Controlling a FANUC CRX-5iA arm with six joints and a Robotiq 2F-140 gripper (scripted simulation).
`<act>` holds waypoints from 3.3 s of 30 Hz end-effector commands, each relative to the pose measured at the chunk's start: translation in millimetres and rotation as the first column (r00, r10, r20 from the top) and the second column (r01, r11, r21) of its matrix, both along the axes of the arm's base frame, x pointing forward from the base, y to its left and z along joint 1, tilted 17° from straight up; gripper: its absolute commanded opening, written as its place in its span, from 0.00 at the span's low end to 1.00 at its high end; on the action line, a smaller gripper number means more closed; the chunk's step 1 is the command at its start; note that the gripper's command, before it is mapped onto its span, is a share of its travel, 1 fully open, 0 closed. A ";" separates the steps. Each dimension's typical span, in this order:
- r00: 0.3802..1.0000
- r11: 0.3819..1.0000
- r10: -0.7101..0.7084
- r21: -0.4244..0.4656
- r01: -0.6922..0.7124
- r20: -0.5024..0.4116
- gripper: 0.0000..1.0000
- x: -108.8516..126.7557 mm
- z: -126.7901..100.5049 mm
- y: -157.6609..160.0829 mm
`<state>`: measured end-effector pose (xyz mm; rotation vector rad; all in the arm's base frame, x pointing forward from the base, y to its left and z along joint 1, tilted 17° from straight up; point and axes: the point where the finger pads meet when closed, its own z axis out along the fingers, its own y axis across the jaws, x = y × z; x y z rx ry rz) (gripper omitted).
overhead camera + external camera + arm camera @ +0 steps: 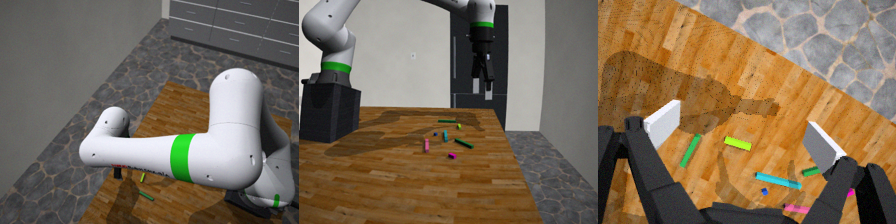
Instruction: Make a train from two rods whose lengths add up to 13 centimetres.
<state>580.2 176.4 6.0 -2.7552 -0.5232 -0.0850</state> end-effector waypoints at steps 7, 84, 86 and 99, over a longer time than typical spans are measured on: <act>0.987 0.987 0.153 0.039 -0.155 0.046 1.00 78.9 16.2 19.3; -0.431 -0.287 0.858 -0.435 -0.853 0.279 1.00 -26.1 -92.7 -184.9; -0.445 -0.302 0.853 -0.439 -0.846 0.272 1.00 -34.0 -94.4 -187.7; -0.461 -0.318 0.847 -0.443 -0.838 0.264 0.15 -43.2 -96.3 -191.0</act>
